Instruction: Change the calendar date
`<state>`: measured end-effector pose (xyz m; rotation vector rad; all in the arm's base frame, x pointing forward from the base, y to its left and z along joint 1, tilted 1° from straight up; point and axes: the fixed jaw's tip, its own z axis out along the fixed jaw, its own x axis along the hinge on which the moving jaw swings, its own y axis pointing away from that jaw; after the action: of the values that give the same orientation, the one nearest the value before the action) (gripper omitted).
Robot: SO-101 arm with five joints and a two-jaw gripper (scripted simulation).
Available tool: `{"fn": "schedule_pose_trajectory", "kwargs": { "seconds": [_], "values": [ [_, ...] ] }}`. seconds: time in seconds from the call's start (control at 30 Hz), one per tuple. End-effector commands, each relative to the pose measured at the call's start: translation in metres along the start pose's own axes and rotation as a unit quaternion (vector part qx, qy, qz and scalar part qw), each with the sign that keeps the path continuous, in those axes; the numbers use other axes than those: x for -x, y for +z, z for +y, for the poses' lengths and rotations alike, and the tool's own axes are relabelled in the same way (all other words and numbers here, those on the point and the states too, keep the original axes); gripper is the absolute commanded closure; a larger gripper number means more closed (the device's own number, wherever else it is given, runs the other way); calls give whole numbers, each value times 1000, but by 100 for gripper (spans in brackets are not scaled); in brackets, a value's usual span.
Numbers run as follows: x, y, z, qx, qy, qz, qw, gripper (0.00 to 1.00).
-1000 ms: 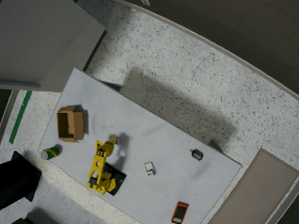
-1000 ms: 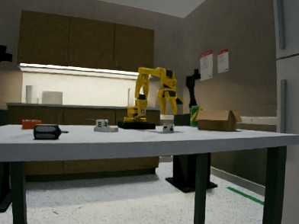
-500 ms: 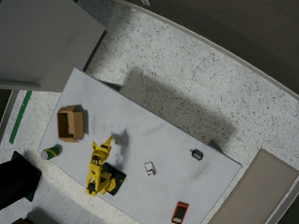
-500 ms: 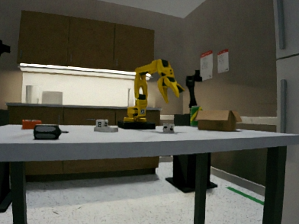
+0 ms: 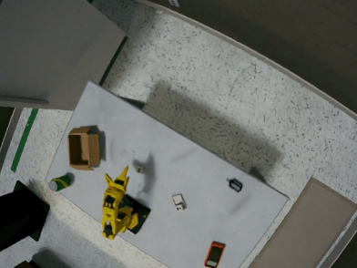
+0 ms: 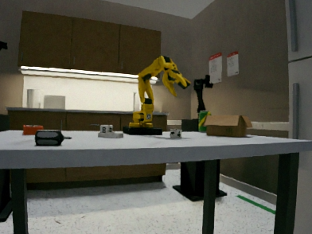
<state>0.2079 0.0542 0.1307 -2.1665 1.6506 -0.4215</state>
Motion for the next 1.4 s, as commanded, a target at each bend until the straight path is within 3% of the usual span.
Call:
{"fn": "schedule_pose_trajectory", "kwargs": {
  "seconds": [0.0,0.23,0.43,0.5,0.6,0.83,1.0,1.07,1.37],
  "values": [
    [1,-5,-2,-11,2,-2,1000,65],
    [-13,-4,-3,-10,26,14,1000,65],
    [-50,-6,0,-8,89,55,994,65],
    [-50,-6,0,-8,89,55,994,65],
    [-76,-9,6,-5,133,84,987,65],
    [-141,-24,35,3,250,158,955,65],
    [-176,-39,63,11,325,204,924,65],
    [-176,-39,63,11,325,204,924,65],
    [-205,-57,99,19,398,248,883,65]
  ]
}}
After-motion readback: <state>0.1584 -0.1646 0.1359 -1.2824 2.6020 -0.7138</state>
